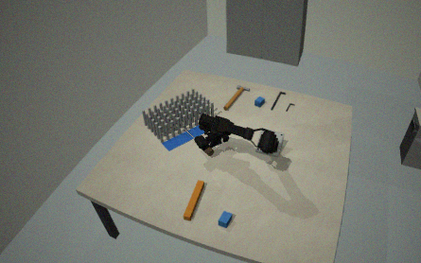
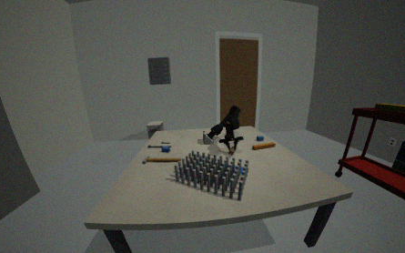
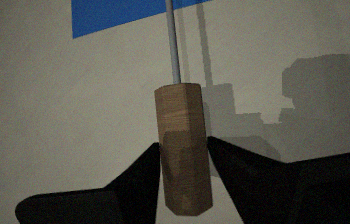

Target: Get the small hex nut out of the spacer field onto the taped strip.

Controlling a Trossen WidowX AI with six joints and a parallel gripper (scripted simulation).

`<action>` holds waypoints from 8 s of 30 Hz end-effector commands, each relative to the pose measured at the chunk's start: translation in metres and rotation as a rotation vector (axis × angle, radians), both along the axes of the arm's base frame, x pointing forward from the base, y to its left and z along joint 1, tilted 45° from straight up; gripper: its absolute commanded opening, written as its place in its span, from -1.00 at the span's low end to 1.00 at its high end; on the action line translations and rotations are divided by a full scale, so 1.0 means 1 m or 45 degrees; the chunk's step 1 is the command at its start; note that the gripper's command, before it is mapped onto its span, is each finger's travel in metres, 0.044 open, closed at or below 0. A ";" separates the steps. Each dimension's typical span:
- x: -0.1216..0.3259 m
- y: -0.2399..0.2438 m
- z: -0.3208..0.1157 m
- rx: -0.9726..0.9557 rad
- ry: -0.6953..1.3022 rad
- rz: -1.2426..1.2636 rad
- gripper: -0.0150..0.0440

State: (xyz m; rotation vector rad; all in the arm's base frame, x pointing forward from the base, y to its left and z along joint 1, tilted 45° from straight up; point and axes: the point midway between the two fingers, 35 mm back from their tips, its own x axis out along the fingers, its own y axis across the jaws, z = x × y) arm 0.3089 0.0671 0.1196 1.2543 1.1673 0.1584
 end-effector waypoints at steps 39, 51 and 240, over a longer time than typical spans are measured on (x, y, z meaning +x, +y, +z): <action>0.022 -0.009 -0.007 -0.006 -0.005 -0.001 -0.49; 0.028 -0.011 -0.010 -0.007 -0.006 0.000 -0.49; 0.126 -0.054 -0.049 -0.013 -0.014 -0.002 -0.49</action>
